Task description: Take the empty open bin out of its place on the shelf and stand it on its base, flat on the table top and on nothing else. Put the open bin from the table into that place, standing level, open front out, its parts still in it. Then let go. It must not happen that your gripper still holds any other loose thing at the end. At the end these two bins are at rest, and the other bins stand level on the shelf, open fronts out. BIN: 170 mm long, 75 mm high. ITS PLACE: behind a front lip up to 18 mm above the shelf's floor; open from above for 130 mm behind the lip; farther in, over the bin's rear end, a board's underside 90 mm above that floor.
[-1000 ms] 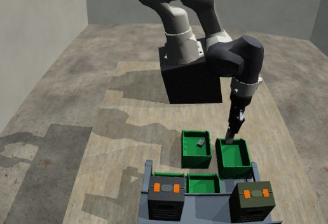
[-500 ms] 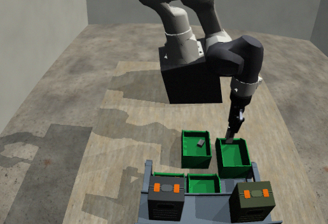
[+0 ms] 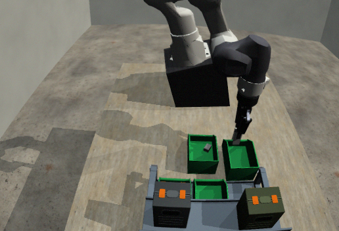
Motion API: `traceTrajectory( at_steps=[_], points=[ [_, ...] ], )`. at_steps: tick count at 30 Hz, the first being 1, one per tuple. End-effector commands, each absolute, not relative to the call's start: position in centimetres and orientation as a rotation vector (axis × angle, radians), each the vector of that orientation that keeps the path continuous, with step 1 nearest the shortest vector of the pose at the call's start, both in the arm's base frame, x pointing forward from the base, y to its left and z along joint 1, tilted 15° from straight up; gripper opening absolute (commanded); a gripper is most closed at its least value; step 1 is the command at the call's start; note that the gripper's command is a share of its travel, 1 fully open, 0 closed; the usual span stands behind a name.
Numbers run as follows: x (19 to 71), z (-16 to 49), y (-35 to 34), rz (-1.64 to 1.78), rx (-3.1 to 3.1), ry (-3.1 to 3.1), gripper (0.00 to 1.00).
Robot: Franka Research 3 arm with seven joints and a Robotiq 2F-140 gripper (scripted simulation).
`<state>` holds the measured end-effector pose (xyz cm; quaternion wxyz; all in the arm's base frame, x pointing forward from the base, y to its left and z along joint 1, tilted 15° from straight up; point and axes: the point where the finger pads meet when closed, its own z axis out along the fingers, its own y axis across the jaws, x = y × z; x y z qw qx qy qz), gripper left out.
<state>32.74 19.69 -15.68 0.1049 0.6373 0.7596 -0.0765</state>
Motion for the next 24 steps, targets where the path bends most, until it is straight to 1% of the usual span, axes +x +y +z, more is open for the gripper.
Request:
traceTrajectory(
  at_steps=[1, 24],
  points=[
    [32.3, -15.6, 19.8, -0.209, 1.897, 2.223, 0.0],
    [31.1, -15.6, 19.6, -0.209, 1.897, 2.223, 0.0]
  ],
)
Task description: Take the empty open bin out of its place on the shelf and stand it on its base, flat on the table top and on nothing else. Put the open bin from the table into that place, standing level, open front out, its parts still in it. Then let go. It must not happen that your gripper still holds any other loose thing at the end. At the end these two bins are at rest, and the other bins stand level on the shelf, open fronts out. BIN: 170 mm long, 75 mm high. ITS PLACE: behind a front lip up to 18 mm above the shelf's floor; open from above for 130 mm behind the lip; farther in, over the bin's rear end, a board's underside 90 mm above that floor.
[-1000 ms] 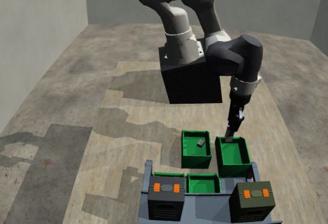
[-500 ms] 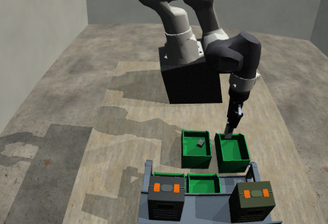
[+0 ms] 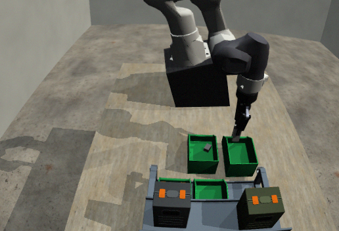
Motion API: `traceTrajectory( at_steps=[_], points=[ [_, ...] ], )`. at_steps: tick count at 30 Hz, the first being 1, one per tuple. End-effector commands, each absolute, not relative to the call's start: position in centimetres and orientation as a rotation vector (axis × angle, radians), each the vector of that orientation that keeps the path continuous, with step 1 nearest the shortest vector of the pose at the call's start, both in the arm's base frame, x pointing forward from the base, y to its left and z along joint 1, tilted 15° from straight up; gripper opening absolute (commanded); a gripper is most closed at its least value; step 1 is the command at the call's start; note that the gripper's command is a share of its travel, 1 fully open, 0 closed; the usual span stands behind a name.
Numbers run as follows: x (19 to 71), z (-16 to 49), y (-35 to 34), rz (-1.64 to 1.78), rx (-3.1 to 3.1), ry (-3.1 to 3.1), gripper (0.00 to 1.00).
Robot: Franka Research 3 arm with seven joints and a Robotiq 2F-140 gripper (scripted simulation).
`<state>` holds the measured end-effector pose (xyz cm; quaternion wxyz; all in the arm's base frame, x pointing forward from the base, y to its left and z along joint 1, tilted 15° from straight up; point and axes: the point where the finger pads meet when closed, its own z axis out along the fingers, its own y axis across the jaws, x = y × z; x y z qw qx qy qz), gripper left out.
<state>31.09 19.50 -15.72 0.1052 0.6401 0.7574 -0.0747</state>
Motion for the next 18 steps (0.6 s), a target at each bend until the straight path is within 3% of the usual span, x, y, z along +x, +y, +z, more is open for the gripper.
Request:
traceTrajectory(
  at_steps=[1, 18],
  points=[
    [31.12, -15.61, 19.64, -0.209, 1.897, 2.223, 0.0],
    [31.14, -15.86, 19.58, -0.209, 1.897, 2.223, 0.0]
  ],
)
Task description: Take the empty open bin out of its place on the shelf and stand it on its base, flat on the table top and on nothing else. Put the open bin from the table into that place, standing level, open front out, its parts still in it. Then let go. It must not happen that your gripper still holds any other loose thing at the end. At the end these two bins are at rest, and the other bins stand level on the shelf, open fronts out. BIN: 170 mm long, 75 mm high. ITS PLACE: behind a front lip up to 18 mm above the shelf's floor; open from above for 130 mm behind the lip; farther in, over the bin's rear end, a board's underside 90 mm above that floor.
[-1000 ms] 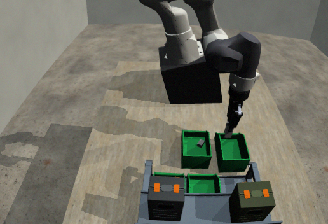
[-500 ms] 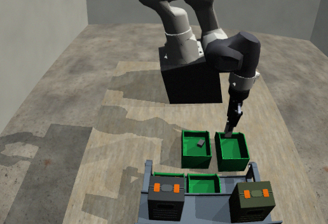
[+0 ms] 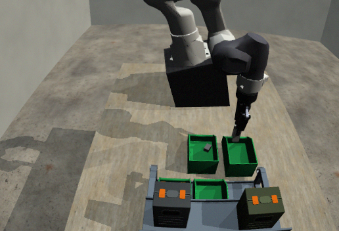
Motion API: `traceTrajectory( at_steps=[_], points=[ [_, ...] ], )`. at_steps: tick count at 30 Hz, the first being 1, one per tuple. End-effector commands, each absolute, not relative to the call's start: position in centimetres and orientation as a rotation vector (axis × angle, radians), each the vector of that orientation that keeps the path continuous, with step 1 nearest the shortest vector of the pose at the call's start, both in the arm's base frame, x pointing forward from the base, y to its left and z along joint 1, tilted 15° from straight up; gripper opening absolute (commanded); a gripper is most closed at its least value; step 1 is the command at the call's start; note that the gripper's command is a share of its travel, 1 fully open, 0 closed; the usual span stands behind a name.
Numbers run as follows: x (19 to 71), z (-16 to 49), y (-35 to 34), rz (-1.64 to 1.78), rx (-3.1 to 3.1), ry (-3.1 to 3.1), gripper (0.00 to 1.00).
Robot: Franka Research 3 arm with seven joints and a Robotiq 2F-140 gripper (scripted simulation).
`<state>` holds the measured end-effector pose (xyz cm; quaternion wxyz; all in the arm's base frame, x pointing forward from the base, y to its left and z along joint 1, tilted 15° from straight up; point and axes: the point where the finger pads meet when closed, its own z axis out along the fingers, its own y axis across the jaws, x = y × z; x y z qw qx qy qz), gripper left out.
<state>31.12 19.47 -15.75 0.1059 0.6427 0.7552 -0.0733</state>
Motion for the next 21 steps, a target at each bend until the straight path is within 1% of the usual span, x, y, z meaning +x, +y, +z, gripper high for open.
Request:
traceTrajectory(
  at_steps=[1, 21],
  points=[
    [31.1, -15.9, 19.6, -0.209, 1.897, 2.223, 0.0],
    [31.3, -17.7, 19.1, -0.209, 1.897, 2.223, 0.0]
  ],
)
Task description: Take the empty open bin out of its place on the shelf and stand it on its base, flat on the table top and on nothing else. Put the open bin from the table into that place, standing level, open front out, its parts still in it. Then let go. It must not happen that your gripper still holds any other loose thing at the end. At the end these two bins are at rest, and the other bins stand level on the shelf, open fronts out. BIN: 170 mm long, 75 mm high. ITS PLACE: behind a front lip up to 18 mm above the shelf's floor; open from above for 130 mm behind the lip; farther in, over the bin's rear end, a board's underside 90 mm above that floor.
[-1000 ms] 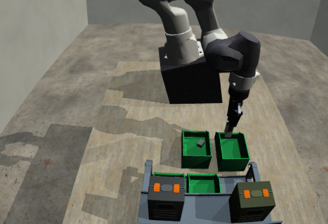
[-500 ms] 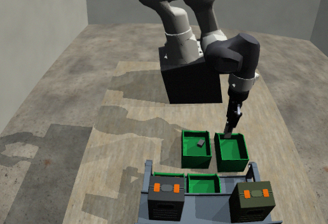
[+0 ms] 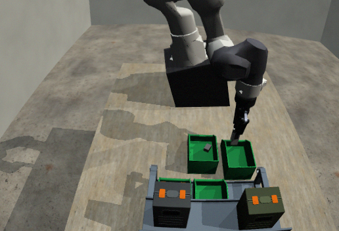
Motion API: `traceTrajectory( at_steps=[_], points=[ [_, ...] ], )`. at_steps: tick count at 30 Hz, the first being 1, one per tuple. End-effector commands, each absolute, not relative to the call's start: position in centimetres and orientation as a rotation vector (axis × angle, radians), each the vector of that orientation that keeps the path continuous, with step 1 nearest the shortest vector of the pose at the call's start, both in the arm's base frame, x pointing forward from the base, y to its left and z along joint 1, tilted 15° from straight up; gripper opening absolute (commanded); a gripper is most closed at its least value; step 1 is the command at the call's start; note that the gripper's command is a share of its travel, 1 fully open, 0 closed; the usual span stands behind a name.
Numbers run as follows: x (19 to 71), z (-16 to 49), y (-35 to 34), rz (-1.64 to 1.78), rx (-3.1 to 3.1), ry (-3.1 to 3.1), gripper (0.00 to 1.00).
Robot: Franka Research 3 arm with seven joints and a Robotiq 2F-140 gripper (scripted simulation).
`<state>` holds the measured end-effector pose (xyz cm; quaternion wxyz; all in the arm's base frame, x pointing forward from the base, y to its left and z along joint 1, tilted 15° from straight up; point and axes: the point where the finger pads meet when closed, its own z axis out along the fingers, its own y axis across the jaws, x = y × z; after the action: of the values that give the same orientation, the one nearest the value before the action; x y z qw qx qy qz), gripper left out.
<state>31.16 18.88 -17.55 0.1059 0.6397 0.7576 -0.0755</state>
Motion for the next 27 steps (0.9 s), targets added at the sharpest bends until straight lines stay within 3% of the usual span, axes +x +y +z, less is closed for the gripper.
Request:
traceTrajectory(
  at_steps=[1, 18, 19, 27],
  points=[
    [31.27, -17.78, 19.09, -0.209, 1.897, 2.223, 0.0],
    [31.28, -17.87, 19.07, -0.209, 1.897, 2.223, 0.0],
    [31.28, -17.87, 19.07, -0.209, 1.897, 2.223, 0.57],
    [31.28, -17.87, 19.07, -0.209, 1.897, 2.223, 0.57]
  ],
)
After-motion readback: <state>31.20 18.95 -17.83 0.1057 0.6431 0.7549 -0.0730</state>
